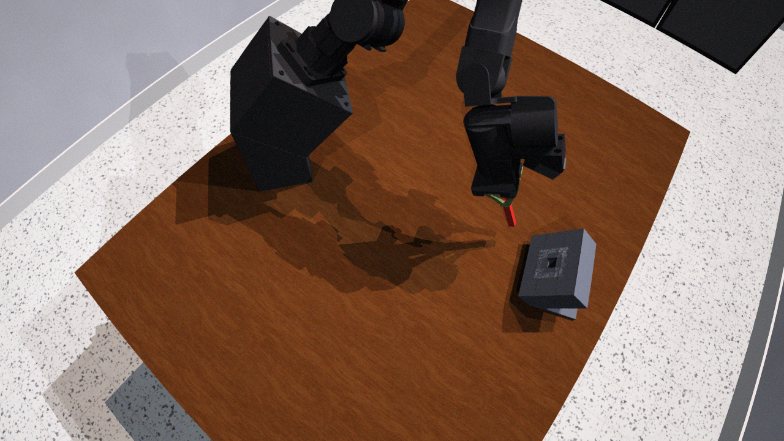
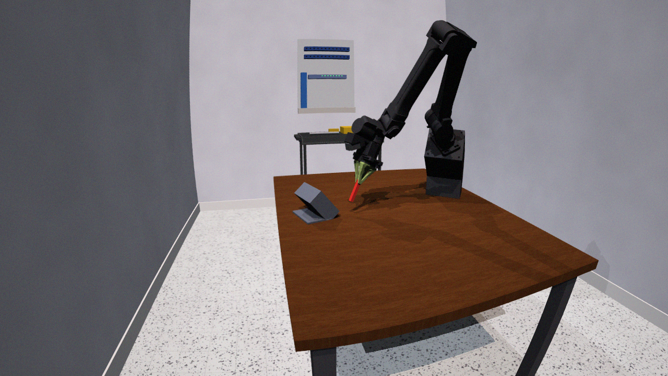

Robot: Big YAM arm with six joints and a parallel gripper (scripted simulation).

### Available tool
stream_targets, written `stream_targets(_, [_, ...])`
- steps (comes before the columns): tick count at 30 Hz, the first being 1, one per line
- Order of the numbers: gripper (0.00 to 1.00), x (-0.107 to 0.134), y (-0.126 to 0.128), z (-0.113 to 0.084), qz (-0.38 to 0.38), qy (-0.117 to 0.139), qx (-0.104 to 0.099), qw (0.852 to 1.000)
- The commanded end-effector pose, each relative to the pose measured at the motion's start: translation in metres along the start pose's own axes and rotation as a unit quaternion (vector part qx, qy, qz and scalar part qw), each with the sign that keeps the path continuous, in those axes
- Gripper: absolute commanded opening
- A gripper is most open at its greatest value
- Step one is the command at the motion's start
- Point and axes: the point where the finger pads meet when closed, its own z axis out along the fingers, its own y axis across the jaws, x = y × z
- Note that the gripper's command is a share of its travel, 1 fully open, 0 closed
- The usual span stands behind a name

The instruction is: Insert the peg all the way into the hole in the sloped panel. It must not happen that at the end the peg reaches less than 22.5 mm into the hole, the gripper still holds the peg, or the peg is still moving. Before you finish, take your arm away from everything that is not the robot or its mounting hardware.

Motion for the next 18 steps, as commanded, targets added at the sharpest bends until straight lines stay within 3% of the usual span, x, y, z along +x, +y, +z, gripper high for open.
stream_targets(1, [0.00, -0.006, -0.008, -0.001, 0.007, -0.014, 0.004, 1.000])
stream_targets(18, [0.00, -0.009, -0.021, -0.003, 0.014, -0.048, 0.006, 0.999])
